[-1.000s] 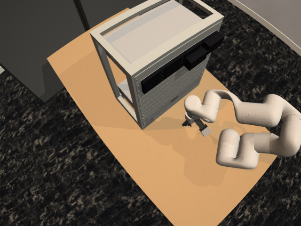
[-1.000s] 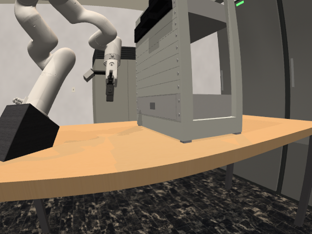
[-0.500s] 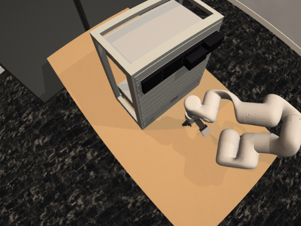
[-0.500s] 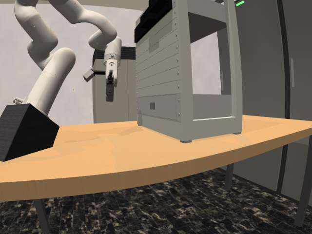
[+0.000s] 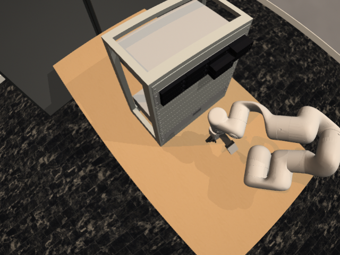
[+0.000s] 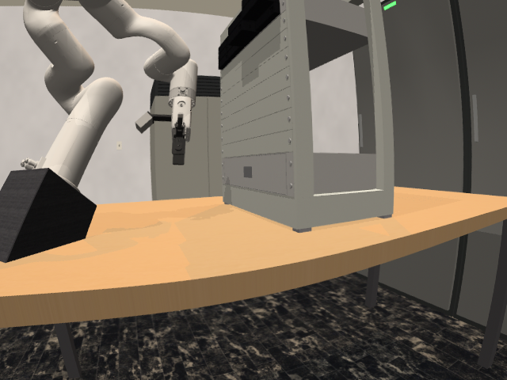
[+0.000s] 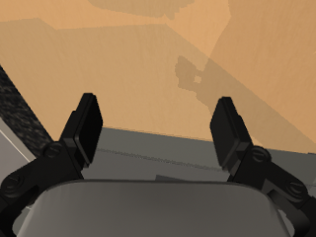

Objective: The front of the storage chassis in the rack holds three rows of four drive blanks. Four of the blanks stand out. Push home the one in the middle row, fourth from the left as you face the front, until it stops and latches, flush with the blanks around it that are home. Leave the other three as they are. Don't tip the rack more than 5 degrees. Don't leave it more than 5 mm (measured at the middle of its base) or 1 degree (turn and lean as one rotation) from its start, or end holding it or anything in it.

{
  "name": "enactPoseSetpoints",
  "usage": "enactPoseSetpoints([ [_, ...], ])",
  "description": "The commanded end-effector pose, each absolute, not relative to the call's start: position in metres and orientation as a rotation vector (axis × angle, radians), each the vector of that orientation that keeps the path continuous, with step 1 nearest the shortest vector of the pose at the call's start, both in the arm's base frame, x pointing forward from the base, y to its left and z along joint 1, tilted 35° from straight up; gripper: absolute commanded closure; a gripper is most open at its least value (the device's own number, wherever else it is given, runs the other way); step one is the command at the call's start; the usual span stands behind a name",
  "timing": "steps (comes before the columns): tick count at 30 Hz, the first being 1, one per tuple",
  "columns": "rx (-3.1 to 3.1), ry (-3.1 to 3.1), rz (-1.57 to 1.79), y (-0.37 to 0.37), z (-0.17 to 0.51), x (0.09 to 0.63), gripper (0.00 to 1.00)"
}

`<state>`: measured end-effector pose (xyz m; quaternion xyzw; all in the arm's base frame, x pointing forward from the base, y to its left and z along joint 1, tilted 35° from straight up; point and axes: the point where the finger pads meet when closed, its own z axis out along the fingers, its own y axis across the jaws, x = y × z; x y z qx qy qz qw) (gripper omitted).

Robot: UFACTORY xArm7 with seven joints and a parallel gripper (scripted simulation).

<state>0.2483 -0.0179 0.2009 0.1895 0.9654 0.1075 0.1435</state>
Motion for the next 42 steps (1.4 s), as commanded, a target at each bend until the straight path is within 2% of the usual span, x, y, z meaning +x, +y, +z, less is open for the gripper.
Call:
enactPoseSetpoints([
  [1, 0.552, 2.781, 0.311, -0.019, 0.202, 0.249, 0.0],
  [42, 0.914, 2.778, 0.392, -0.031, 0.193, 0.234, 0.0],
])
